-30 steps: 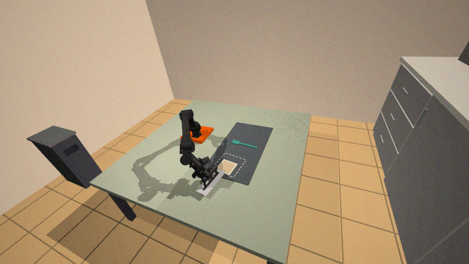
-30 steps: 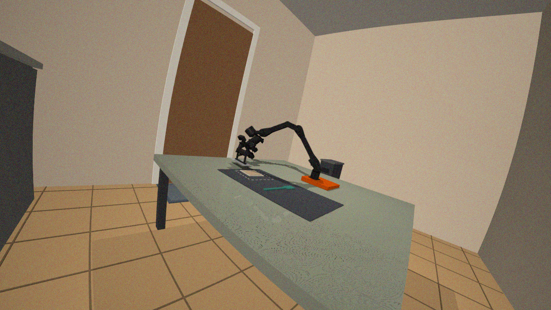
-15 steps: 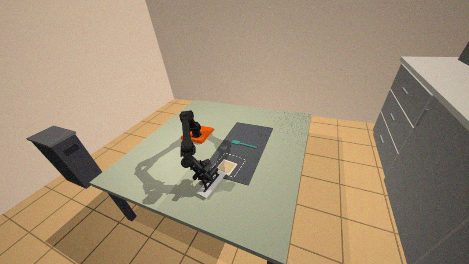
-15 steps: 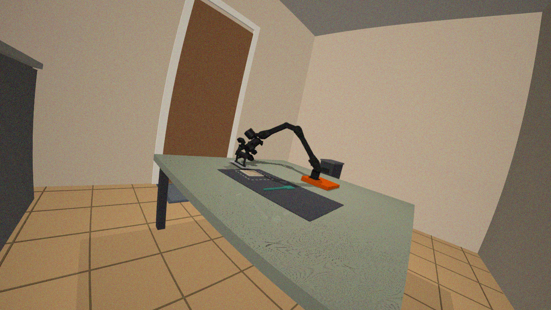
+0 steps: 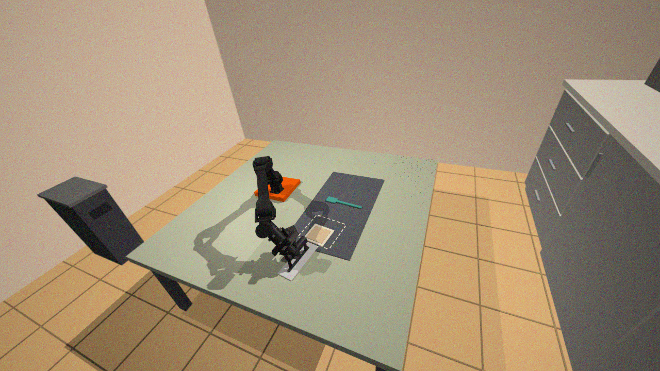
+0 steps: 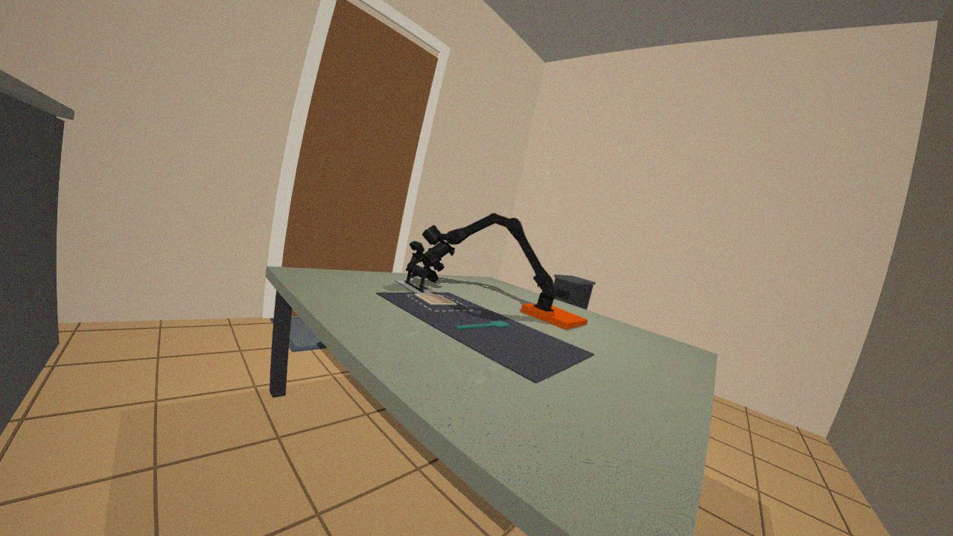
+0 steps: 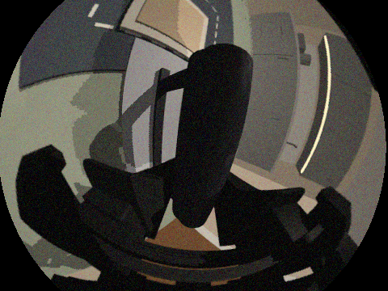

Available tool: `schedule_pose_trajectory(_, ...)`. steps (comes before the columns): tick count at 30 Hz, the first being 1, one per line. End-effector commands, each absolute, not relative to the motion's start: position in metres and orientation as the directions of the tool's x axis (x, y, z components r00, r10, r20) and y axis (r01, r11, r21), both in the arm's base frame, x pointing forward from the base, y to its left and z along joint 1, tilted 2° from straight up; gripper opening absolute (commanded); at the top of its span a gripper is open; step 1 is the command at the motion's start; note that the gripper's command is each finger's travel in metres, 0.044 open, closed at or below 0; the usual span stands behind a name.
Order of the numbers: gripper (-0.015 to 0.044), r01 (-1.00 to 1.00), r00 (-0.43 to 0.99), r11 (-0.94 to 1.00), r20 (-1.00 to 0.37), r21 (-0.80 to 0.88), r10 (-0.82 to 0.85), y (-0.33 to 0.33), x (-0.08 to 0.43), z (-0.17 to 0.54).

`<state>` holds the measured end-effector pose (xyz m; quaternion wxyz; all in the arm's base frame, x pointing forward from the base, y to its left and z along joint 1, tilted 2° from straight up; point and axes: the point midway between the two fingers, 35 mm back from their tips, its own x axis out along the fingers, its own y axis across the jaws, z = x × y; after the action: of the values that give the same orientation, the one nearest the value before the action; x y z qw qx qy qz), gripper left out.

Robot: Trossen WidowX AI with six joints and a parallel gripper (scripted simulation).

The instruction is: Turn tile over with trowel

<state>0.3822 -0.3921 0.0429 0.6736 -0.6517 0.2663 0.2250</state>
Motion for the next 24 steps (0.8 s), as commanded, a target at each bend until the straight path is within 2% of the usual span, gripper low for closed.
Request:
schedule_pose_trajectory(1, 0.0000, -0.644, 0.762, 0.037, -0.645, -0.764, -0.048, -0.392, 0.384, 0.043)
schedule_pose_trajectory(24, 0.0000, -0.644, 0.762, 0.039, -0.645, -0.764, -0.047, -0.373, 0.385, 0.046)
